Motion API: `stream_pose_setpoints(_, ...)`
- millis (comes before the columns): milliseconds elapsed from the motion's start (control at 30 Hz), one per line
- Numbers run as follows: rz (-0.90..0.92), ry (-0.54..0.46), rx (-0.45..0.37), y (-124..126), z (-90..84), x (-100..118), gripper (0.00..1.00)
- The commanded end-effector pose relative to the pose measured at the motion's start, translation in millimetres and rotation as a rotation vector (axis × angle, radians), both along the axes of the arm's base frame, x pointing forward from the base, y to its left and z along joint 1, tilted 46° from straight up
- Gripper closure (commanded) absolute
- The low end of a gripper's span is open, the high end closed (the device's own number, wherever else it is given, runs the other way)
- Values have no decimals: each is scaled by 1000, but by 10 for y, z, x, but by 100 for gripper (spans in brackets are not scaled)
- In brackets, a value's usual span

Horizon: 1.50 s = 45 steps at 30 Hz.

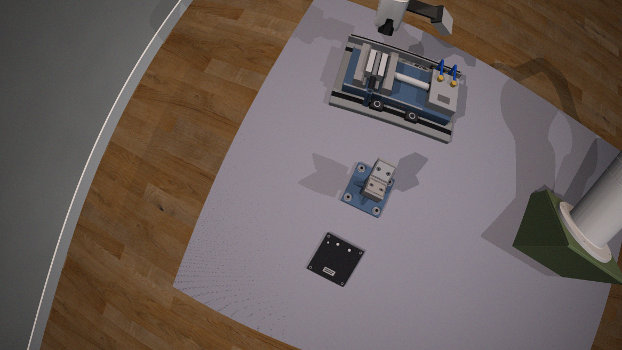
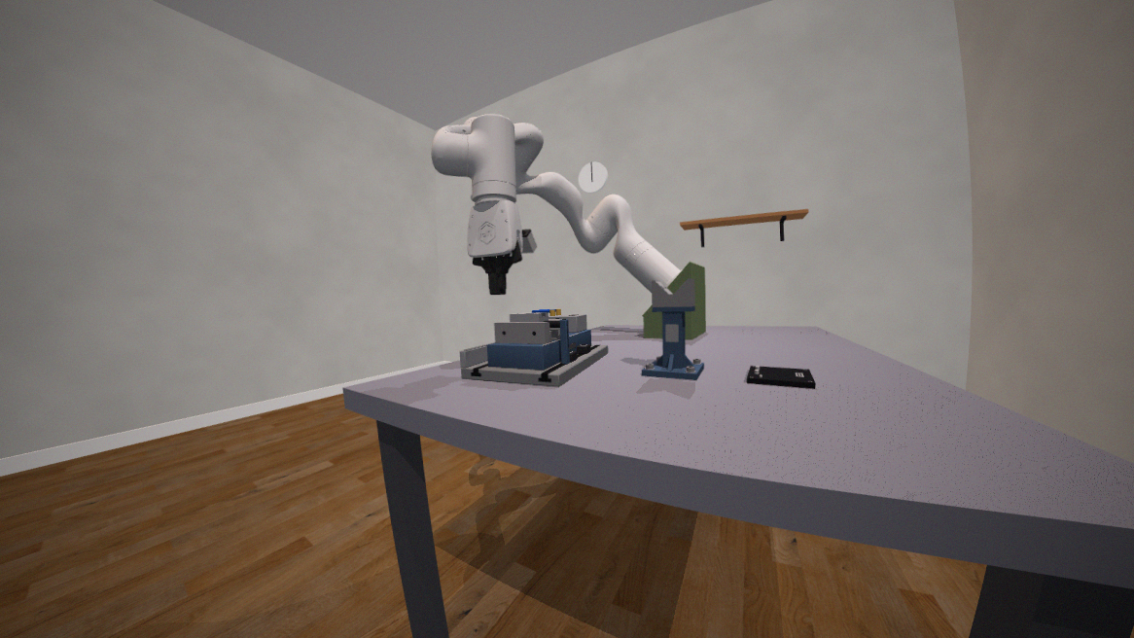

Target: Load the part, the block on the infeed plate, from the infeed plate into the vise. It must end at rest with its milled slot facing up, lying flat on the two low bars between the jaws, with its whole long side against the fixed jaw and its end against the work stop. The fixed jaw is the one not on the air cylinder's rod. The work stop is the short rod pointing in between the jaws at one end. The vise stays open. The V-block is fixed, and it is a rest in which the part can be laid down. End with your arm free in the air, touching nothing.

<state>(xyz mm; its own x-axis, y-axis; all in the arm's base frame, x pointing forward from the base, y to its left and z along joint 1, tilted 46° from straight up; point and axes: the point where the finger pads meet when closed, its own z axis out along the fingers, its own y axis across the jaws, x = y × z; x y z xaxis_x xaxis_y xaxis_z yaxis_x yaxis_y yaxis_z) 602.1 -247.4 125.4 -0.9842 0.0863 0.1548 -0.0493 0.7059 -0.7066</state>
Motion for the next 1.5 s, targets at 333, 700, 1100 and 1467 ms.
stream_pose_setpoints(333,1,-2,0,117,119,36,100)
stream_pose_setpoints(700,1,-2,0,120,122,36,100)
stream_pose_setpoints(1100,1,-2,0,120,122,36,100)
stream_pose_setpoints(1467,1,-2,0,120,122,36,100)
